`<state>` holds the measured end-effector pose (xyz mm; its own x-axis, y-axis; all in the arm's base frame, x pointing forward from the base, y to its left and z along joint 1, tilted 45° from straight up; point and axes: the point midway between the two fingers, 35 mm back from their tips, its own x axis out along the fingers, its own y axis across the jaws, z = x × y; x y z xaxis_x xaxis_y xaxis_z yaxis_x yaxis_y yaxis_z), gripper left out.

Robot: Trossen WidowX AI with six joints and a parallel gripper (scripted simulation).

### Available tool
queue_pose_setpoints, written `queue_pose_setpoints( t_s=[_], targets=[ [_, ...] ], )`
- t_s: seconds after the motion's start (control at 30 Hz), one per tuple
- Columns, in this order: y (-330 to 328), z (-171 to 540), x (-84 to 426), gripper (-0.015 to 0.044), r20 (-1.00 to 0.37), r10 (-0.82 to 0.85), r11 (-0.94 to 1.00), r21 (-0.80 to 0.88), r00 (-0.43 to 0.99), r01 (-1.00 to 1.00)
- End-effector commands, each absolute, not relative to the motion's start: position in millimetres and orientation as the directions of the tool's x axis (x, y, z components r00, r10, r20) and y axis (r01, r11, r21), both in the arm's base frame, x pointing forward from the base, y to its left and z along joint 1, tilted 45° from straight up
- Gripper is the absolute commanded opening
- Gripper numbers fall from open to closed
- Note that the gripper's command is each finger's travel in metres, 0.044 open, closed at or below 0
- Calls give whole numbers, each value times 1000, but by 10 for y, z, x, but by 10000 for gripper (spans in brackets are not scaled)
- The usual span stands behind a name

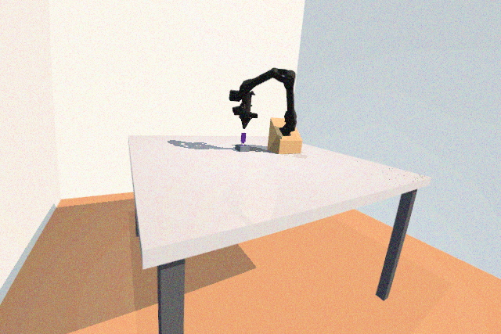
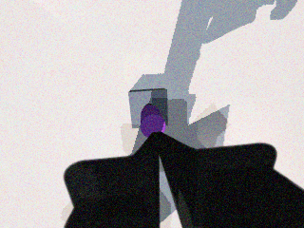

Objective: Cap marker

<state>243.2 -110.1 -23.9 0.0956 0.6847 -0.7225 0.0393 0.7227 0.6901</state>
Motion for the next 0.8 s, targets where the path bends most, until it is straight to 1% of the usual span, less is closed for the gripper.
queue_pose_setpoints(
  t_s=[0.0,0.6,0.77],
  targets=[
    [-1049,-282,2436,0,-717,690,717,696,95,43],
    [-860,-474,2461,0,-717,691,716,696,95,43],
    [-895,-455,2476,0,-724,682,725,688,101,37]
  ],
)
